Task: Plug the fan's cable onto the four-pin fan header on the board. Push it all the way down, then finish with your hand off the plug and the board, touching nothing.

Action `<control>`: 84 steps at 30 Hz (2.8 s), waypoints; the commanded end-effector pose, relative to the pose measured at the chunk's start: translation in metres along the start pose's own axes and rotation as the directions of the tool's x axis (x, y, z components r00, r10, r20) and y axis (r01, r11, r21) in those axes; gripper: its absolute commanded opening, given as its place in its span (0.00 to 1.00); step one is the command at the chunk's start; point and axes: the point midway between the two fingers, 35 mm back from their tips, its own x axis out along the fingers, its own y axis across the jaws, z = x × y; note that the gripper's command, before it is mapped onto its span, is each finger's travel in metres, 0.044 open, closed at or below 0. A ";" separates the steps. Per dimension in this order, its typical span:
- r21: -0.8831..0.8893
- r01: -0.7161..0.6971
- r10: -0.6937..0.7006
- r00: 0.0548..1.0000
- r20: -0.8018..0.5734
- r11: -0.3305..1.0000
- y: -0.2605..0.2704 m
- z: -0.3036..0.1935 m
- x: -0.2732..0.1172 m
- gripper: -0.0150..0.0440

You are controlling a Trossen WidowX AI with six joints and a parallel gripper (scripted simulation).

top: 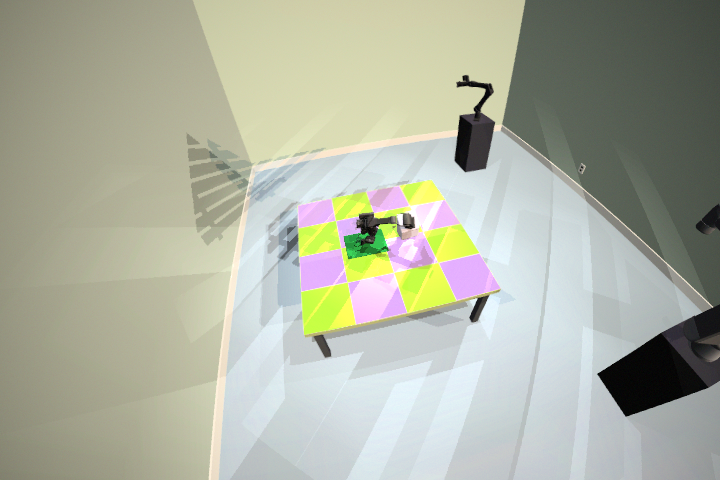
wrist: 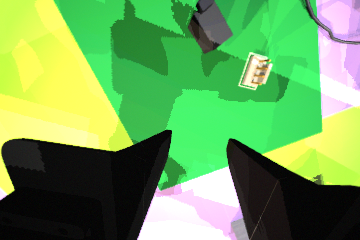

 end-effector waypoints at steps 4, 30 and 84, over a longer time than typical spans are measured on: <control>-0.004 -0.143 0.143 0.989 -0.043 0.990 0.006 0.009 -0.018 0.60; -0.695 -0.127 0.140 0.989 -0.038 0.708 -0.028 0.084 -0.082 1.00; -0.696 -0.133 0.146 0.988 -0.041 0.706 -0.006 0.077 0.065 1.00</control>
